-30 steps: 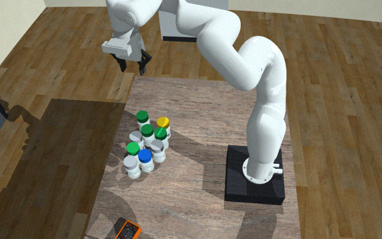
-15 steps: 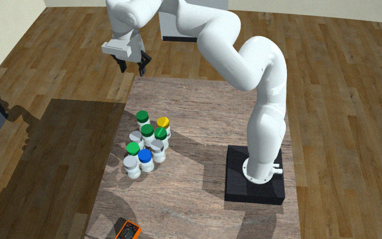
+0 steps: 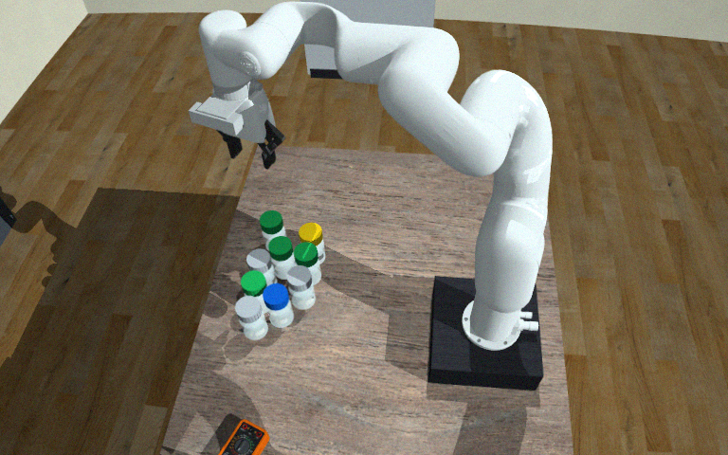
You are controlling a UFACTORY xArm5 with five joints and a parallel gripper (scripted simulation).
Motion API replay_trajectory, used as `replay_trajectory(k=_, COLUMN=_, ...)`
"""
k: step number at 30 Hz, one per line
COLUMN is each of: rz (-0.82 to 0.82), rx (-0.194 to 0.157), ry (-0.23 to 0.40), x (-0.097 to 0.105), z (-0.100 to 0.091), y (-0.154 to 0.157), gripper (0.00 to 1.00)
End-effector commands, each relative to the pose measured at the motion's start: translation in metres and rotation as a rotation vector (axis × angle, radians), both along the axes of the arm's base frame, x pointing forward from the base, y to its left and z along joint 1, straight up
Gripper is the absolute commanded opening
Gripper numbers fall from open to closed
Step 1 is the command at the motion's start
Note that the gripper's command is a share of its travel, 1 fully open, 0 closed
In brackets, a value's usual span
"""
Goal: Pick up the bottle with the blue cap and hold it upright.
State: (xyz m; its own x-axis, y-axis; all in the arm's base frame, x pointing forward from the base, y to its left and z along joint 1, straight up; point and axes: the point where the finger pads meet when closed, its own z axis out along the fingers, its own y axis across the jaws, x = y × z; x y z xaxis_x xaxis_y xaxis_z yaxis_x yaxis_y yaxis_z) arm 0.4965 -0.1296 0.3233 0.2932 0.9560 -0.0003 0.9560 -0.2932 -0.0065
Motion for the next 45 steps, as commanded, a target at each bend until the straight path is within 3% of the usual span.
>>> replay_trajectory(k=1, rz=-0.069, rx=-0.001, ry=-0.011, x=-0.001, z=-0.016, y=0.016, gripper=0.79)
replay_trajectory(k=26, rz=-0.371, rx=0.000, ry=-0.011, x=-0.031, z=-0.096, y=0.089, gripper=0.79)
replay_trajectory(k=36, rz=-0.448, rx=0.000, ry=-0.010, x=-0.044, z=-0.117, y=0.106, gripper=0.79)
replay_trajectory(k=45, rz=-0.470, rx=0.000, ry=-0.010, x=-0.048, z=-0.122, y=0.111, gripper=0.79)
